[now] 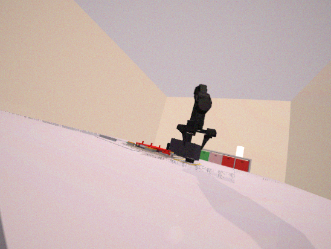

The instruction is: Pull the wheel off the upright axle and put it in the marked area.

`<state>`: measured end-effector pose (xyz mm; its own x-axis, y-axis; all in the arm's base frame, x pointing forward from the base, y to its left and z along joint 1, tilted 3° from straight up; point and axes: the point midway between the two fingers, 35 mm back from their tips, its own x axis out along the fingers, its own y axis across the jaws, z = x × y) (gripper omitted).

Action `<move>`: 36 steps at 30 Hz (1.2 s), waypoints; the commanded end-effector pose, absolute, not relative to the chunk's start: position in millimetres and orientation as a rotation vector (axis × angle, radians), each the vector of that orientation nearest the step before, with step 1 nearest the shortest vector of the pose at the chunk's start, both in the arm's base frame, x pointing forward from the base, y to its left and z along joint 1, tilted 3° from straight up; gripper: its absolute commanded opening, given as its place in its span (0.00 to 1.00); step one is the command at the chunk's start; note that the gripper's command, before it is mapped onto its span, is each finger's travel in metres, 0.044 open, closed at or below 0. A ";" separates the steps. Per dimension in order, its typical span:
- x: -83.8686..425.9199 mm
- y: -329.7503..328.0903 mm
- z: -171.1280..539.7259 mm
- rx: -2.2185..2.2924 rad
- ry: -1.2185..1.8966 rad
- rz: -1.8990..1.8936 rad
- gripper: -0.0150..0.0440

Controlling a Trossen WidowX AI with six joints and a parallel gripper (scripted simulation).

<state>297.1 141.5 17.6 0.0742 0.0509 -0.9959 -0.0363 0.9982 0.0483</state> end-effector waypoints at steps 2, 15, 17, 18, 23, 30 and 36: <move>276.1 131.7 32.3 0.005 1.493 0.077 1.00; 220.6 104.5 55.7 0.012 1.508 0.051 1.00; 220.6 104.5 55.7 0.012 1.508 0.051 1.00; 220.6 104.5 55.7 0.012 1.508 0.051 1.00; 220.6 104.5 55.7 0.012 1.508 0.051 1.00; 220.6 104.5 55.7 0.012 1.508 0.051 1.00; 220.6 104.5 55.7 0.012 1.508 0.051 1.00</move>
<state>221.7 105.6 56.3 0.0646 0.0460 -0.9968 -0.0305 0.9986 0.0441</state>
